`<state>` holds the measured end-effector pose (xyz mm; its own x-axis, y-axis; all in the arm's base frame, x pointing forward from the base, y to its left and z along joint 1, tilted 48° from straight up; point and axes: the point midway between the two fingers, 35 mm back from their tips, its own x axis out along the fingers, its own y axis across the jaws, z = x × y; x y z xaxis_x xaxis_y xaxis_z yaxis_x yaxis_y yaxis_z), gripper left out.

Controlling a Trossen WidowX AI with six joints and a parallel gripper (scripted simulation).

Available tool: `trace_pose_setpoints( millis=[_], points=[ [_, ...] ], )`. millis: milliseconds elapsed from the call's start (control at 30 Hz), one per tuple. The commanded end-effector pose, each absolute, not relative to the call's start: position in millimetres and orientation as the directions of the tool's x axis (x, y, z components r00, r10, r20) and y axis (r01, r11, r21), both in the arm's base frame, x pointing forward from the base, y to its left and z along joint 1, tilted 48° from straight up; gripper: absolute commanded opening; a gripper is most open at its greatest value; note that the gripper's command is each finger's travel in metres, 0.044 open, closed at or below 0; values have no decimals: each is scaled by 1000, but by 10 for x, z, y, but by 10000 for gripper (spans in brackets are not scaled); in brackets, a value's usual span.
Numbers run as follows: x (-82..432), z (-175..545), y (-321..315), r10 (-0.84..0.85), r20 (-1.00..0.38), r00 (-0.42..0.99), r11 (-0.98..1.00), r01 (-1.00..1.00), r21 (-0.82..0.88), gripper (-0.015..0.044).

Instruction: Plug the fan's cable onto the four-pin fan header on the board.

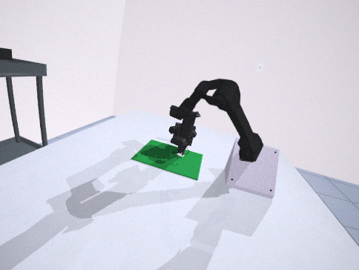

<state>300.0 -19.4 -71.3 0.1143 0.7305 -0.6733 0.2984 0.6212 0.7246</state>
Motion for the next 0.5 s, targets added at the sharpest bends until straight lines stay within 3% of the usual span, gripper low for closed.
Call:
trace_pose_setpoints(
  millis=[0, 33, 467],
  points=[
    [3002, -710, -196, 730, -673, 115, 622, 297, 725, 236],
    [3002, -710, -196, 730, -673, 115, 622, 297, 725, 260],
    [2872, -314, -582, 731, -673, 112, 621, 301, 724, 260]
  ],
)
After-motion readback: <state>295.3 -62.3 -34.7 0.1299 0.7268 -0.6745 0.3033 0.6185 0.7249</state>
